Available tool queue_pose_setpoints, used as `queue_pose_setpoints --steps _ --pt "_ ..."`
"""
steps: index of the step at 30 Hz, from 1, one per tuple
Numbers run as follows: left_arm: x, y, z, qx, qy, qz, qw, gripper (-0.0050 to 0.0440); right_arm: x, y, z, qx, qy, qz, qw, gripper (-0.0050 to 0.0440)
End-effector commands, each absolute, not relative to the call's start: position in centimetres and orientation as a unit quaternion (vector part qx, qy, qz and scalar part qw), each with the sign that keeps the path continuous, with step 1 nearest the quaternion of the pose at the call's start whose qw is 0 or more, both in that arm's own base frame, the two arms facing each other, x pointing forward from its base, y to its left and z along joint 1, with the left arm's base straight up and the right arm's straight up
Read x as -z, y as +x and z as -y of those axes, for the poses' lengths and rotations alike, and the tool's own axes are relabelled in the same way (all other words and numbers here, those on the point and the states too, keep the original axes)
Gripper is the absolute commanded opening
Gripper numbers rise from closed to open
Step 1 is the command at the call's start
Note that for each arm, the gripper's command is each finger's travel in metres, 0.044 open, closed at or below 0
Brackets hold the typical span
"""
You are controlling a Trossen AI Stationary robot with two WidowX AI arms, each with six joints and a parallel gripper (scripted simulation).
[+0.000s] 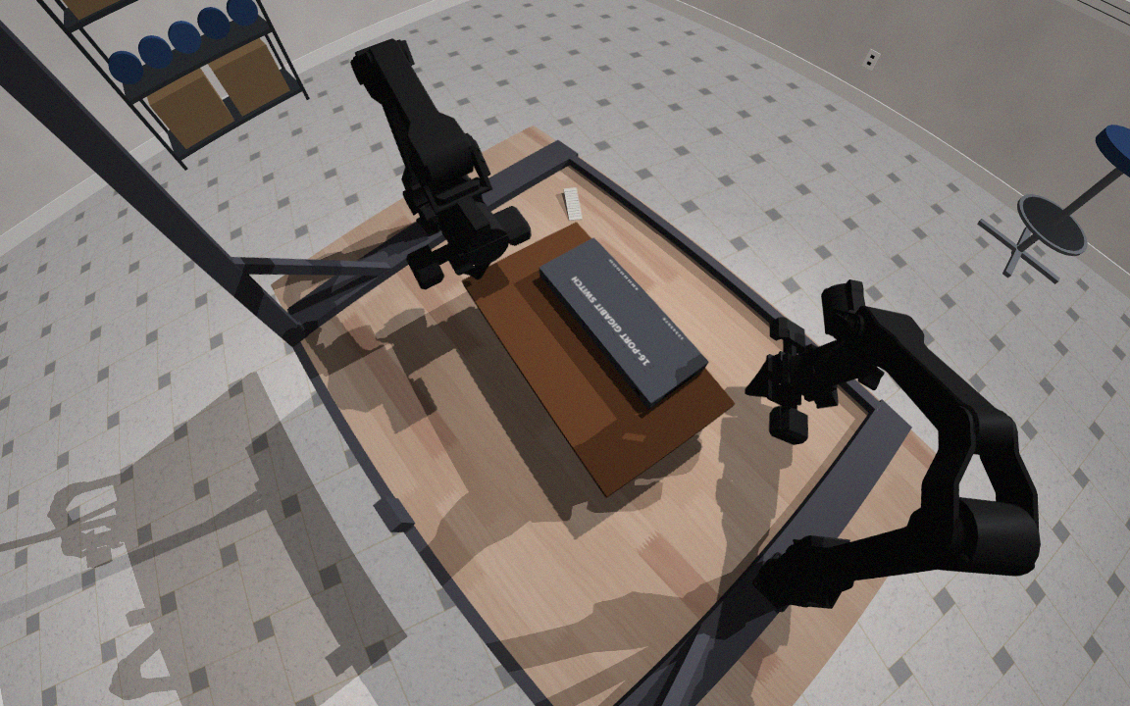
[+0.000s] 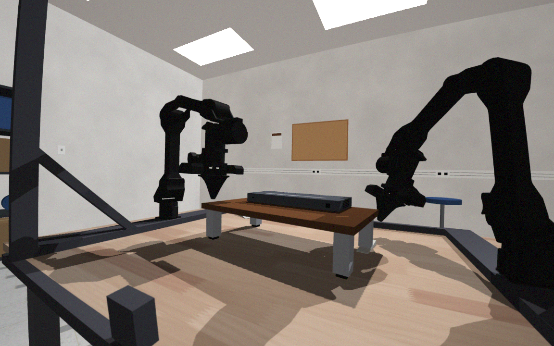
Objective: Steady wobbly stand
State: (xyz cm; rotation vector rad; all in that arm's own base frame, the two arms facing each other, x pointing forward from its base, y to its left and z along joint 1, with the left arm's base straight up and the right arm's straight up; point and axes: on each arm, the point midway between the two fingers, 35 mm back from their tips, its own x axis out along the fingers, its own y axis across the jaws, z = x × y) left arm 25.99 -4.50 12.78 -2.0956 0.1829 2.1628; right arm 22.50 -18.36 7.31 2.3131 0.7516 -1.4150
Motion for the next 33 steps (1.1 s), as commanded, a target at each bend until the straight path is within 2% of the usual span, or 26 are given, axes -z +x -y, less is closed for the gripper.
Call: queue_pose_setpoints --steps 1,27,33 --pt "-15.3 26.46 4.62 -0.695 -0.713 -0.063 0.059 -0.005 -8.16 22.93 18.88 0.49 0.814 -0.257 0.178 -0.005" --pt "-15.72 26.42 4.83 -0.691 -0.718 -0.067 0.061 -0.005 -8.16 22.93 18.88 0.49 0.814 -0.257 0.178 -0.005" --pt "-15.27 26.86 4.57 -0.662 -0.732 -0.117 0.112 -0.005 -8.37 23.12 18.44 0.481 0.795 -0.268 0.253 -0.005"
